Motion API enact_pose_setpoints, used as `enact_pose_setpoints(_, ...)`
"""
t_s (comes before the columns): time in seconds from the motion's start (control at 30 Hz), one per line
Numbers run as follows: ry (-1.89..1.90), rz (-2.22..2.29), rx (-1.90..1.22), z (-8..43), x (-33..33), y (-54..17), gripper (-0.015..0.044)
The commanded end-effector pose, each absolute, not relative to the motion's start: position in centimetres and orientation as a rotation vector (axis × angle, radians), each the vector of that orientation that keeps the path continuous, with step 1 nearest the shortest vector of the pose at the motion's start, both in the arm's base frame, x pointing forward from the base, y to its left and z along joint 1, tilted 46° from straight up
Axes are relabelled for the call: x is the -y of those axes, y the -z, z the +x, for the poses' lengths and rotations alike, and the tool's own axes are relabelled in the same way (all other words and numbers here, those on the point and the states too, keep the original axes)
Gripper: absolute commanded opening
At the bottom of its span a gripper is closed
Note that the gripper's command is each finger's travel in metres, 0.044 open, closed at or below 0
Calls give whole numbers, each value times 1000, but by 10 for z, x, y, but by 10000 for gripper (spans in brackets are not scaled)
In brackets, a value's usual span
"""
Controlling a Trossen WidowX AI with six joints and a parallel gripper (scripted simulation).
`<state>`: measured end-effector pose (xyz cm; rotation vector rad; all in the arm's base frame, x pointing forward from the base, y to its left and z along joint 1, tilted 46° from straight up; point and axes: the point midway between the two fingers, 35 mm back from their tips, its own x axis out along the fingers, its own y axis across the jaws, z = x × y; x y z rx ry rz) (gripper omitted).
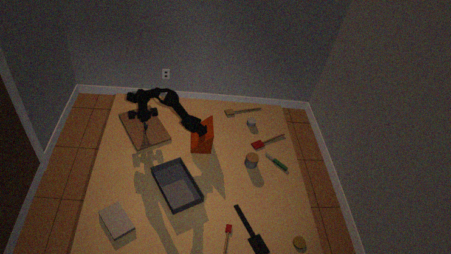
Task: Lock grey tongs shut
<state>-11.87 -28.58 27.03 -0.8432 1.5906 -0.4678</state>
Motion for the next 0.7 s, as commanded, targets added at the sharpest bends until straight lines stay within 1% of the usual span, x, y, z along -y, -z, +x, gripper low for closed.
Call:
enact_pose_setpoints(0.0,468,-844,-1591,-119,286,-271,60)
enact_pose_setpoints(0.47,468,-844,-1591,-119,286,-271,427)
enact_pose_setpoints(0.5,468,-844,-1591,-119,286,-271,440)
enact_pose_setpoints(0.57,466,-842,-1590,-116,285,-271,440)
enact_pose_setpoints(0.67,455,-832,-1588,-97,280,-274,440)
